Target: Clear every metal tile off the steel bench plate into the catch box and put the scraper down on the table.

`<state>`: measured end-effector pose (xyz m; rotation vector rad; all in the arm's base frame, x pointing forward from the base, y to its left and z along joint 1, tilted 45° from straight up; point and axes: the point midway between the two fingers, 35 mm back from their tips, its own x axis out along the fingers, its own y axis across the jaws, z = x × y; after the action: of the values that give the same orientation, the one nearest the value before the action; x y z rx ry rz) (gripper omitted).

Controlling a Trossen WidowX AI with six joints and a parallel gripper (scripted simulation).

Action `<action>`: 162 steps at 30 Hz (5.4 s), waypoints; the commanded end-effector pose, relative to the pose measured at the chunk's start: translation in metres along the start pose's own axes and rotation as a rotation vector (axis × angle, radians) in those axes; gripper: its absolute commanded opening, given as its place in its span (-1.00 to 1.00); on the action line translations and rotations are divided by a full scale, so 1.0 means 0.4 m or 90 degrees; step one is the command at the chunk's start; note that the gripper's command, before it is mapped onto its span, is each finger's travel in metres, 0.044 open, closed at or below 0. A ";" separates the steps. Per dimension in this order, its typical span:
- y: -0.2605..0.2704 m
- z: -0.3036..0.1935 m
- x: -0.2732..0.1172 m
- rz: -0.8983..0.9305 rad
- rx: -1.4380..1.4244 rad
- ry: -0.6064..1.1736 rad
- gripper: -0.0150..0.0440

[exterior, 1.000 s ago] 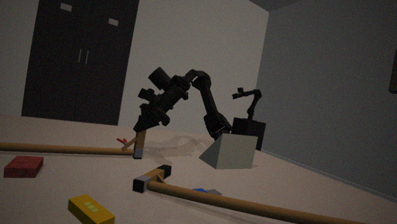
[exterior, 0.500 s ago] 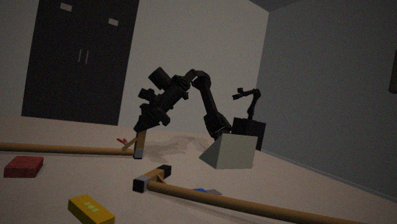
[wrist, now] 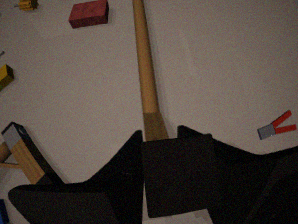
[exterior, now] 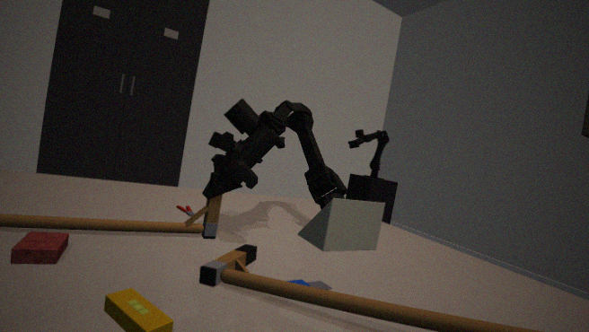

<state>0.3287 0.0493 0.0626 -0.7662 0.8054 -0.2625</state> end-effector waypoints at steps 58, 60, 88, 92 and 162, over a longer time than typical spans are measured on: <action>0.200 -0.016 -0.022 0.002 0.005 -0.004 -0.49; 0.204 -0.016 -0.023 0.003 0.004 -0.004 -0.49; 0.227 0.060 0.031 0.007 0.000 -0.005 -0.49; 0.228 0.073 0.041 0.007 0.000 -0.005 -0.49; 0.249 0.296 0.200 0.007 0.000 -0.008 -0.49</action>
<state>0.4560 0.1382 -0.0010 -0.7624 0.8022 -0.2578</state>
